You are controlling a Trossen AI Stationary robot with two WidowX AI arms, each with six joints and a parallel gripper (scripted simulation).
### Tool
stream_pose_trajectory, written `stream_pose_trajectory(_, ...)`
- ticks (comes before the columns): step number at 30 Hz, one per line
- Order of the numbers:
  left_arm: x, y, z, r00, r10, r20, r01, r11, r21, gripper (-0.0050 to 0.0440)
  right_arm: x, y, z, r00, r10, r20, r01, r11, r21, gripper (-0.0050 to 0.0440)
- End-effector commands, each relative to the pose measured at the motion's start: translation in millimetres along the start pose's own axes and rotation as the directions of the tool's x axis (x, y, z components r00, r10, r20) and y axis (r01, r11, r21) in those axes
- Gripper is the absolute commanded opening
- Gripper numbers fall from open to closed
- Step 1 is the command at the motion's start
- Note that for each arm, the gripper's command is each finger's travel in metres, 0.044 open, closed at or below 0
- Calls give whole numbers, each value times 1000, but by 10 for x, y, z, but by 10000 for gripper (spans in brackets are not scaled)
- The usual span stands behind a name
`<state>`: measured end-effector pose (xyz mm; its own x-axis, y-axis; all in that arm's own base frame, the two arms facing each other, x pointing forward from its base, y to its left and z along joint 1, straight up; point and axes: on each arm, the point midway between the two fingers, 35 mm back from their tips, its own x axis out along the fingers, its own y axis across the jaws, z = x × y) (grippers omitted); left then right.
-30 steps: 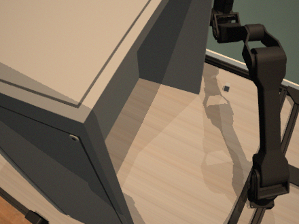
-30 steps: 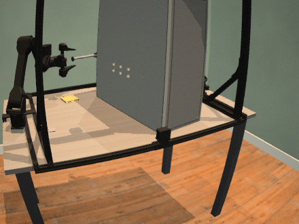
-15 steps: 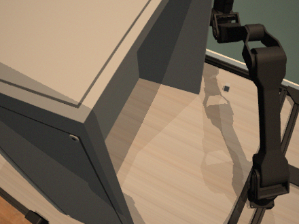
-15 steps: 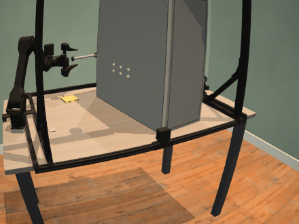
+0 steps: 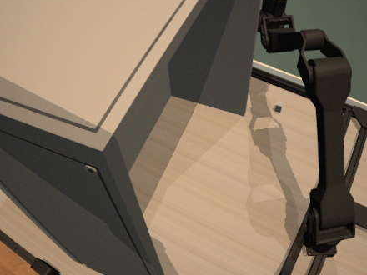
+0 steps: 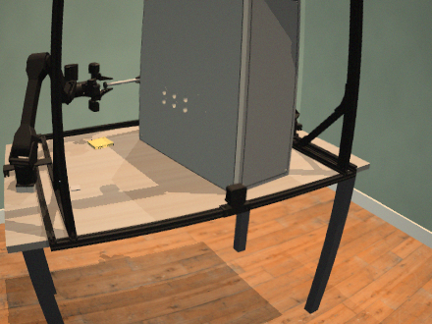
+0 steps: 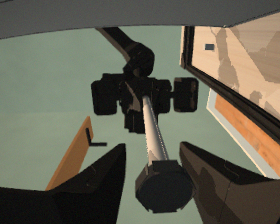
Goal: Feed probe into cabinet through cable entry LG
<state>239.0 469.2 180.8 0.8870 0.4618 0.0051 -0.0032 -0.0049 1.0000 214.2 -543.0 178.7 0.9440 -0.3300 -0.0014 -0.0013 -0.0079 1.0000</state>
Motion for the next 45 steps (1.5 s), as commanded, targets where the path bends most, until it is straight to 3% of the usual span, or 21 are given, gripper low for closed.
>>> stream_pose_trajectory(1,5,-26,-8,1000,-5,-4,5,1000,-3,143,1,10,3,1000,1,2,-1,1000,-8,0)
stream_pose_trajectory(15,5,-26,-8,1000,-5,-4,5,1000,-3,63,1,10,3,1000,1,2,-1,1000,-8,0)
stream_pose_trajectory(18,5,-26,-8,1000,-5,-4,5,1000,-3,0,1,10,3,1000,1,2,-1,1000,-8,72)
stream_pose_trajectory(23,5,-26,-8,1000,-5,-4,5,1000,-3,0,1,10,3,1000,1,2,-1,1000,-8,192)
stream_pose_trajectory(25,5,-26,-8,1000,-5,-4,5,1000,-3,0,1,10,3,1000,1,2,-1,1000,-8,192)
stream_pose_trajectory(35,5,-26,-8,1000,-5,-4,5,1000,-3,0,1,10,3,1000,1,2,-1,1000,-8,432)
stream_pose_trajectory(45,5,-26,-8,1000,-5,-4,5,1000,-3,0,-11,10,6,1000,1,2,-1,1000,-8,440)
